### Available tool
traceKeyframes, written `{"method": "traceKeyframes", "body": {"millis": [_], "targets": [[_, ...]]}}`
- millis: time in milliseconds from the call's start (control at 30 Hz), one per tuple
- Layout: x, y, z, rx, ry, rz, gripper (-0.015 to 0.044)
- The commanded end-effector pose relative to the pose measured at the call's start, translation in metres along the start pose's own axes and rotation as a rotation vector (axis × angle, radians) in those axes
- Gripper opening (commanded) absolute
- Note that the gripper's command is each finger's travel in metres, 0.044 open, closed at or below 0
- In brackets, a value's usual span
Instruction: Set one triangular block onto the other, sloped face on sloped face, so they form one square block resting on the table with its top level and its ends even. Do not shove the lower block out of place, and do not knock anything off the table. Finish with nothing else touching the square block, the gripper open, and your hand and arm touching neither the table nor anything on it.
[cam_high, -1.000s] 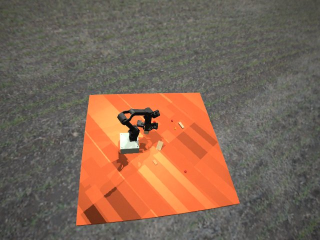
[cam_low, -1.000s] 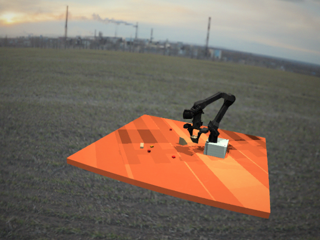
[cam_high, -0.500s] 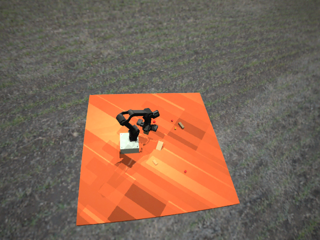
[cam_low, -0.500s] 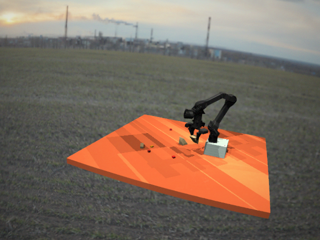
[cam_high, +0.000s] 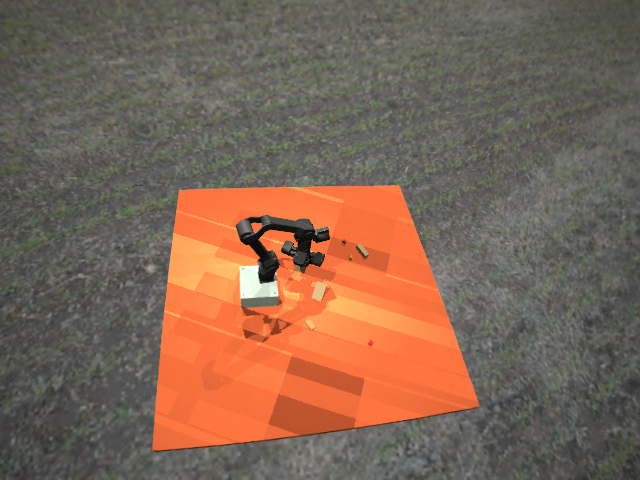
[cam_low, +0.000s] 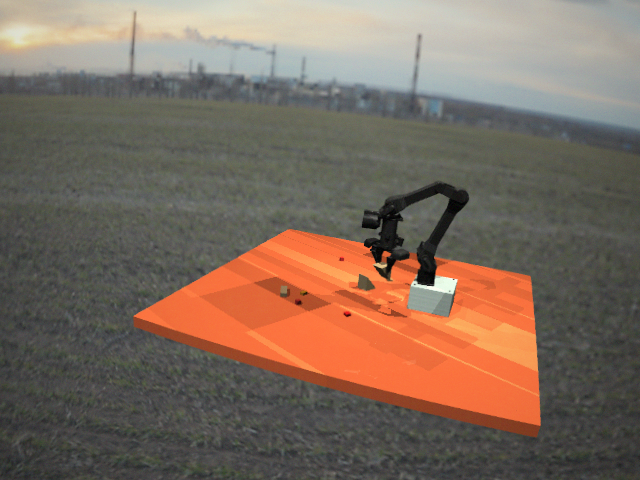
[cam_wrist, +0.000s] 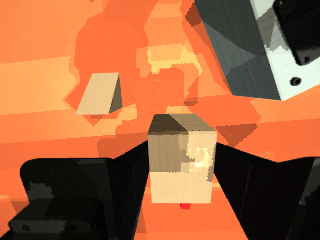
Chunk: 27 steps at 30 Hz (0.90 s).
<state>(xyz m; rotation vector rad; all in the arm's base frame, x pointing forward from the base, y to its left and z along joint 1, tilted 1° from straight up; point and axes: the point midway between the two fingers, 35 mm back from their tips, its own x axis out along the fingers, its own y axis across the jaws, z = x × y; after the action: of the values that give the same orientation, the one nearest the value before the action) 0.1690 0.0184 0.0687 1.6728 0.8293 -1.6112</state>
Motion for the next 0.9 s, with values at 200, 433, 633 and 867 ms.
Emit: {"method": "traceKeyframes", "body": {"millis": [200, 433, 633, 867], "targets": [[-0.011, 0.031, 0.012, -0.003, 0.005, 0.002, 0.0], [-0.018, 0.052, 0.027, -0.009, 0.003, 0.007, 0.0], [-0.023, 0.068, 0.042, -0.015, 0.001, 0.012, 0.0], [-0.029, 0.087, 0.063, -0.011, -0.001, 0.011, 0.0]]}}
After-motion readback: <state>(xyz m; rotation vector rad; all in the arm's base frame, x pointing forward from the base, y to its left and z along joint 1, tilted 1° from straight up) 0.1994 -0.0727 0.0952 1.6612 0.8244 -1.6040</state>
